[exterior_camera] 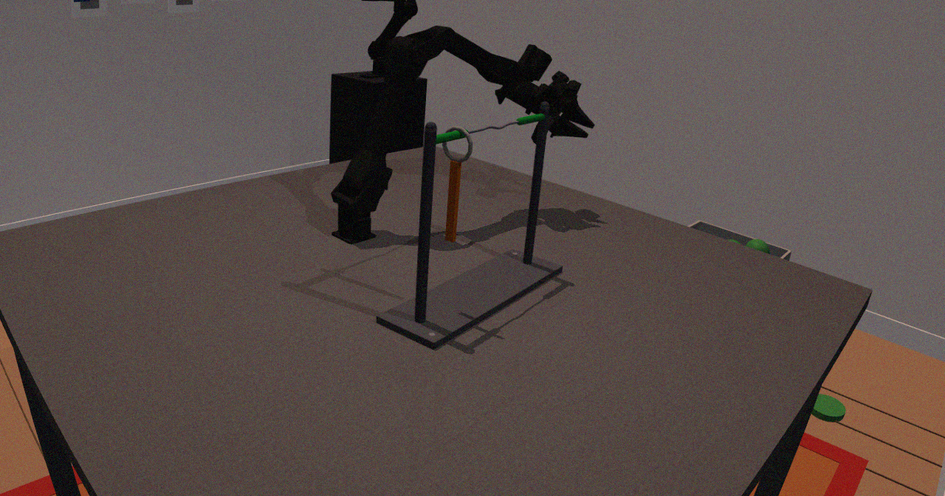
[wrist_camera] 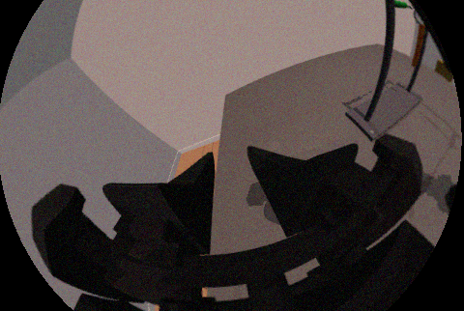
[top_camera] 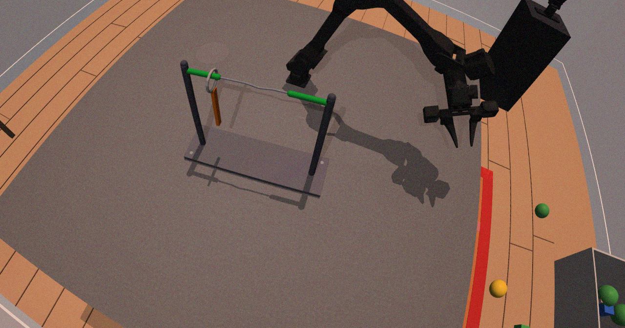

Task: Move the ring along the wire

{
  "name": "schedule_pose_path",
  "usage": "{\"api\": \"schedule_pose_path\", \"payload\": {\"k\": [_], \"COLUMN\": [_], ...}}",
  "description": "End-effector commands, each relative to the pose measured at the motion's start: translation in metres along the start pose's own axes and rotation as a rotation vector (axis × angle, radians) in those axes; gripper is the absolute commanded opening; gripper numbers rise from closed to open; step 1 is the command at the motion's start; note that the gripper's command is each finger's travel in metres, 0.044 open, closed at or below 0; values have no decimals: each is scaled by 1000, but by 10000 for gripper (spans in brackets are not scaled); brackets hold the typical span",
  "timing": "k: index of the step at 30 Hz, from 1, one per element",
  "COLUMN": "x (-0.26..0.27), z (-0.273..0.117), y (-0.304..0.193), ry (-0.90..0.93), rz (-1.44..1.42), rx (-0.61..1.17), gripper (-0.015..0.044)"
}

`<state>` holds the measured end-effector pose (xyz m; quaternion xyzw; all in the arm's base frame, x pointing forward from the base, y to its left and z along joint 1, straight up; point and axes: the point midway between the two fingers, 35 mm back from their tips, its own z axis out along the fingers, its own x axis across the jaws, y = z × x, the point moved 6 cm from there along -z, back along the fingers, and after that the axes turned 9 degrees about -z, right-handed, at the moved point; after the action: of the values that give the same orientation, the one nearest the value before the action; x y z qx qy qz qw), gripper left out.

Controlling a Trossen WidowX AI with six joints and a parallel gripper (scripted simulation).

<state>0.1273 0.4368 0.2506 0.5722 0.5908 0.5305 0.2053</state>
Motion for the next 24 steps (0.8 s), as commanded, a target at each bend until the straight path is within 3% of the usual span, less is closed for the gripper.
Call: {"api": "schedule_pose_path", "payload": {"k": [1, 11, 24], "x": [-15, -66, -151], "z": [14, 44, 51], "y": [24, 102, 193], "ry": [13, 76, 169], "rz": [45, 189, 307], "rx": [22, 29, -53], "gripper": [160, 160, 160]}}
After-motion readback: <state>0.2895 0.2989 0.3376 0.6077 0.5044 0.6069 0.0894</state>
